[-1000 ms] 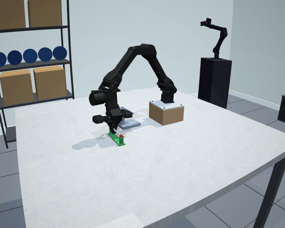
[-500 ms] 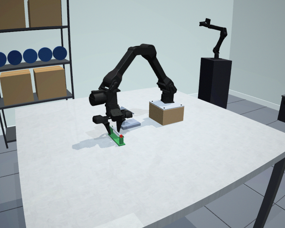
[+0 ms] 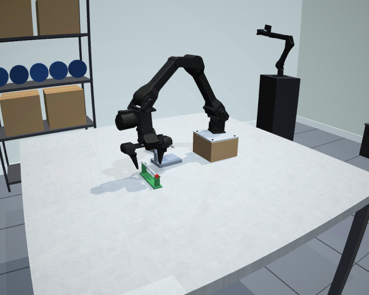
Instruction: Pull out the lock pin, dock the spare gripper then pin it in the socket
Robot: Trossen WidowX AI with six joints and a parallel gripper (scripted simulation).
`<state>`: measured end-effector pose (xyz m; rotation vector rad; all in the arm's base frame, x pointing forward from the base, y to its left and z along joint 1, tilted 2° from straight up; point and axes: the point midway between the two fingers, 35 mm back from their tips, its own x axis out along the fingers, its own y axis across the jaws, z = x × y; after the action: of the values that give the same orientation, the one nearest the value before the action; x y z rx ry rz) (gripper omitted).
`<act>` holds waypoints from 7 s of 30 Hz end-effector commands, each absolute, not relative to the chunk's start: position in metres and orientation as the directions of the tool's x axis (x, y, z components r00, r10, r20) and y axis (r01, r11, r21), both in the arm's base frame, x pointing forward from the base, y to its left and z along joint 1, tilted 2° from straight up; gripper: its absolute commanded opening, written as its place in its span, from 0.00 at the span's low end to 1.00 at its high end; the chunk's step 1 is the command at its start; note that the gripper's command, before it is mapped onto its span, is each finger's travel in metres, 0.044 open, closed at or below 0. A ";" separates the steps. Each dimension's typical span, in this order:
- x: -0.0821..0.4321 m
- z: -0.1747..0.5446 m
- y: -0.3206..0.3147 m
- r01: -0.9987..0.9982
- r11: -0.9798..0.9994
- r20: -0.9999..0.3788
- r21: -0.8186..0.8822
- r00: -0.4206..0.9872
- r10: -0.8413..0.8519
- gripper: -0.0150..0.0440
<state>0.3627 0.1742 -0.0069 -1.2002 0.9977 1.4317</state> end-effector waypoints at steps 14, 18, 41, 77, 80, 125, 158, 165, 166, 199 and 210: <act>0.360 0.037 0.171 -0.983 -0.181 -0.985 0.017 -0.047 0.165 1.00; 0.359 0.048 0.171 -0.983 -0.180 -0.985 0.022 -0.052 0.163 1.00; 0.360 0.104 0.139 -0.993 0.116 -0.993 0.015 -0.002 0.117 1.00; 0.260 0.064 -0.091 0.909 0.417 -0.879 0.012 0.208 -0.429 1.00; 0.263 0.062 -0.091 0.909 0.417 -0.879 0.013 0.209 -0.428 1.00; 0.267 -0.052 -0.088 0.909 0.417 -0.880 0.012 0.208 -0.428 1.00; 0.270 -0.052 -0.088 0.909 0.417 -0.879 0.012 0.208 -0.428 0.29; 0.274 -0.028 -0.090 0.909 0.417 -0.879 0.013 0.209 -0.428 0.25; 0.275 -0.024 -0.090 0.909 0.417 -0.879 0.013 0.209 -0.428 0.25; 0.265 0.048 -0.090 0.909 0.416 -0.883 0.001 0.197 -0.427 0.25; 0.257 0.045 -0.067 0.765 0.614 -0.869 -0.195 0.155 -0.469 0.25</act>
<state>0.2582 -0.0704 0.0446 0.4003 1.0729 -0.9298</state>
